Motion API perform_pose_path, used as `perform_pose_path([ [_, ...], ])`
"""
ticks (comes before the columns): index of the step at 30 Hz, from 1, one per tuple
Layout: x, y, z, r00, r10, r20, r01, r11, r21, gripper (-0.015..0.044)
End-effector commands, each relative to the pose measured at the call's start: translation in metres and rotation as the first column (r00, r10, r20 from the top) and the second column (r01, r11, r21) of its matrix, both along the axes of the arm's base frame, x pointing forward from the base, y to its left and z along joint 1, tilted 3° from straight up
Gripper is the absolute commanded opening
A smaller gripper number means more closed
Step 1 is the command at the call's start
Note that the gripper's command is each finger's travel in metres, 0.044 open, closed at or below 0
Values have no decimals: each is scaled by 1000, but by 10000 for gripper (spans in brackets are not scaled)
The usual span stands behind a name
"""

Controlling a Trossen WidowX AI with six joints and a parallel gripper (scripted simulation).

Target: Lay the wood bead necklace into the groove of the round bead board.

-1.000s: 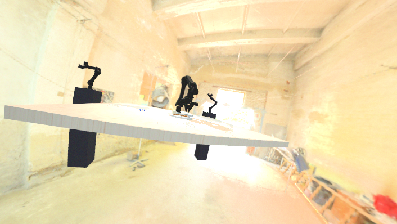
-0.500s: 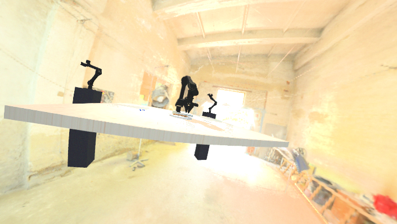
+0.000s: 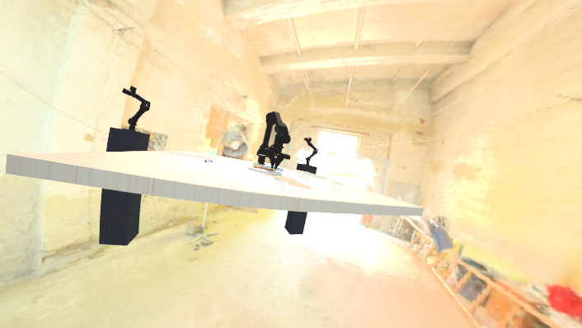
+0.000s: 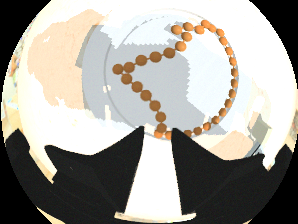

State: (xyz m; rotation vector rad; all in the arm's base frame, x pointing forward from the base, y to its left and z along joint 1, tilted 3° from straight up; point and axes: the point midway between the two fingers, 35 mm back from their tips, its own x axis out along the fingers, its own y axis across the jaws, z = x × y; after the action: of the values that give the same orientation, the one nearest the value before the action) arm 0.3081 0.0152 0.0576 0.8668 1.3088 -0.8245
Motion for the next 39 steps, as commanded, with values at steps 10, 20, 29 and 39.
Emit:
perform_pose_path([
  [10,-1,0,-8,1000,-1,-6,1,1000,0,41],
  [20,-1,0,-8,1000,-1,-6,1,1000,0,0],
  [29,-1,0,-8,1000,-1,-6,1,1000,0,0],
  [39,-1,0,-8,1000,-1,-6,1,1000,0,0],
])
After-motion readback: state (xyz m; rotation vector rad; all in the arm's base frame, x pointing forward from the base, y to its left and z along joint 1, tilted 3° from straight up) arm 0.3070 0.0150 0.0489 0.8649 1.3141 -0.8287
